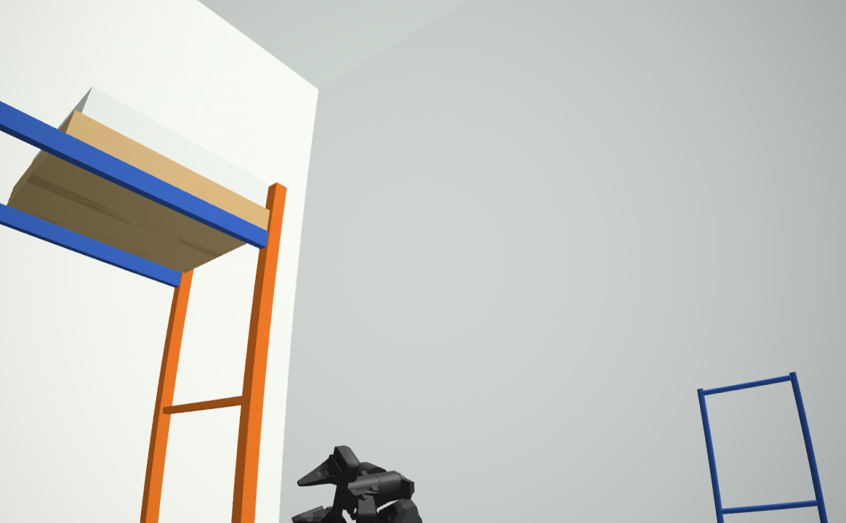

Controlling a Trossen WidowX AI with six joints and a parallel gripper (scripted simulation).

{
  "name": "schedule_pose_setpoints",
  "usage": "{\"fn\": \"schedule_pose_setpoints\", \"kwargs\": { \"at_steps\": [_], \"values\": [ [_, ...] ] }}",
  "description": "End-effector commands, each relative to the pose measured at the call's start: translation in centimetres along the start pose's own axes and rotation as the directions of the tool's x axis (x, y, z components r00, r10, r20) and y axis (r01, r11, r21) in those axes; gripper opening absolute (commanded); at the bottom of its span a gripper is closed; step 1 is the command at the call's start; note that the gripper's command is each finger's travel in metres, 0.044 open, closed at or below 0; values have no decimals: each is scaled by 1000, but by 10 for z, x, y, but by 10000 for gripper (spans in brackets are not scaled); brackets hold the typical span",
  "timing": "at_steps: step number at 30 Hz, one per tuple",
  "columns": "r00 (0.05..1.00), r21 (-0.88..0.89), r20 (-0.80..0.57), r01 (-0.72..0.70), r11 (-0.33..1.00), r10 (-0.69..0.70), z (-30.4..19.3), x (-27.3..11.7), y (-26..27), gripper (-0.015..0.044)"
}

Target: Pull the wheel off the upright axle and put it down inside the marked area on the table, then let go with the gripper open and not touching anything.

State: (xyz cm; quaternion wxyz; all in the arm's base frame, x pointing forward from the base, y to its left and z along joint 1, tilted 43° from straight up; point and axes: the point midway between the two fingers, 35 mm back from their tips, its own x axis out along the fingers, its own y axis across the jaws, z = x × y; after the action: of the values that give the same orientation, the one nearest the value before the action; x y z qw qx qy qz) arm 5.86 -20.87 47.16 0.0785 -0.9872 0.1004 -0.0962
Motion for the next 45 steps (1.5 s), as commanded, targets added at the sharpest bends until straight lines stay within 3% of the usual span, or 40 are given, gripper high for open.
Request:
{"fn": "schedule_pose_setpoints", "kwargs": {
  "at_steps": [1, 4, 13, 20, 26, 30, 36, 45],
  "values": [
    [1000, -6, -1, 4, 1000, -4, 0, 0, -1, 374],
    [998, -85, -9, 53, 995, -54, -1, 3, -15, 300],
    [994, -442, 35, 110, 890, -106, -3, 14, -93, 300],
    [981, -759, 177, 189, 623, -81, 27, 46, -198, 300],
    [945, -895, 328, 313, 317, -8, 85, 81, -269, 300],
    [900, -900, 430, 422, 110, 69, 136, 105, -301, 300],
    [830, -831, 536, 551, -76, 154, 206, 134, -324, 300],
    [618, -517, 676, 786, -340, 401, 334, 159, -317, 300]
  ]
}}
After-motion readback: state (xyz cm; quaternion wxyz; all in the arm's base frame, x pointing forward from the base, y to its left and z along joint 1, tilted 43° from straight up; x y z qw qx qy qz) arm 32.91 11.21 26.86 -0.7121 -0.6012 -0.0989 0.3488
